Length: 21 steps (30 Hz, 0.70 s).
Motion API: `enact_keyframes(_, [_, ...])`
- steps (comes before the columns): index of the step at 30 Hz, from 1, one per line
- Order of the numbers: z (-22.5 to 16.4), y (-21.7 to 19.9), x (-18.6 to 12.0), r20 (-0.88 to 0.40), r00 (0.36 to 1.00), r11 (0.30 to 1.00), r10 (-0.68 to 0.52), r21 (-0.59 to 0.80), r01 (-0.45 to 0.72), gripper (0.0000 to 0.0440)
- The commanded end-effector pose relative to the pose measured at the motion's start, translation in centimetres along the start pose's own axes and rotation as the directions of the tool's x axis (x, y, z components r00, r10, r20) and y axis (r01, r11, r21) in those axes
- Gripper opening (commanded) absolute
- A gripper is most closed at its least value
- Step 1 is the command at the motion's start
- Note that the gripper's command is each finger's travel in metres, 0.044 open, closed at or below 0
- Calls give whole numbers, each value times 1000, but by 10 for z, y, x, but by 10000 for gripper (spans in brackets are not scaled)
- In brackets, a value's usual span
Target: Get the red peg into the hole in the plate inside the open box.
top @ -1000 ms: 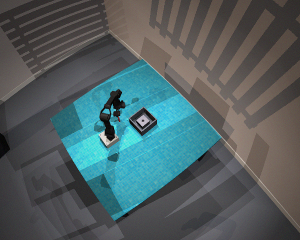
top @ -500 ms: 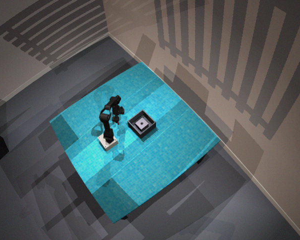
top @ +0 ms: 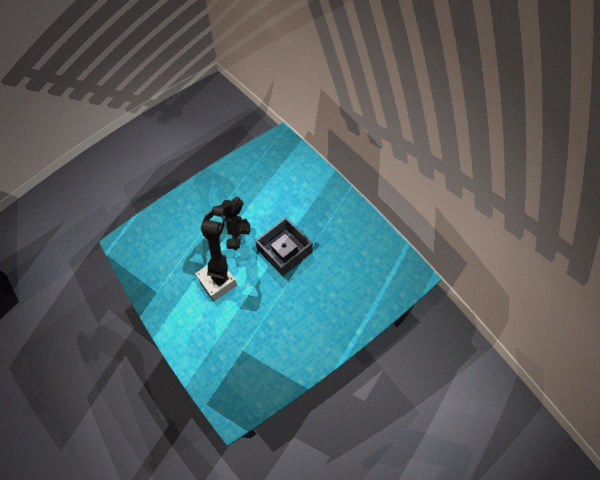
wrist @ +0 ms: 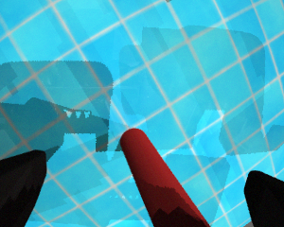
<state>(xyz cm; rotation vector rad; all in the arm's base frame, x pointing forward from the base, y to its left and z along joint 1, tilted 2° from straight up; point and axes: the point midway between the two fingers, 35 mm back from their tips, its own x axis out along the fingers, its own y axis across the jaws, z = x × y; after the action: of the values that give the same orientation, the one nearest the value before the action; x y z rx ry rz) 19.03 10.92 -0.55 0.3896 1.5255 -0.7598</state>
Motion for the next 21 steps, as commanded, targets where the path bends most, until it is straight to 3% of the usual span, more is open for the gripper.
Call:
enact_keyframes(1, [-1, -3, 10, 0, 1000, 1000, -15, 2, 15, 332])
enact_keyframes(14, [-4, -12, 29, -22, 995, 996, -93, -4, 93, 7])
enact_keyframes(21, [12, -8, 4, 44, 997, 998, -67, 3, 67, 0])
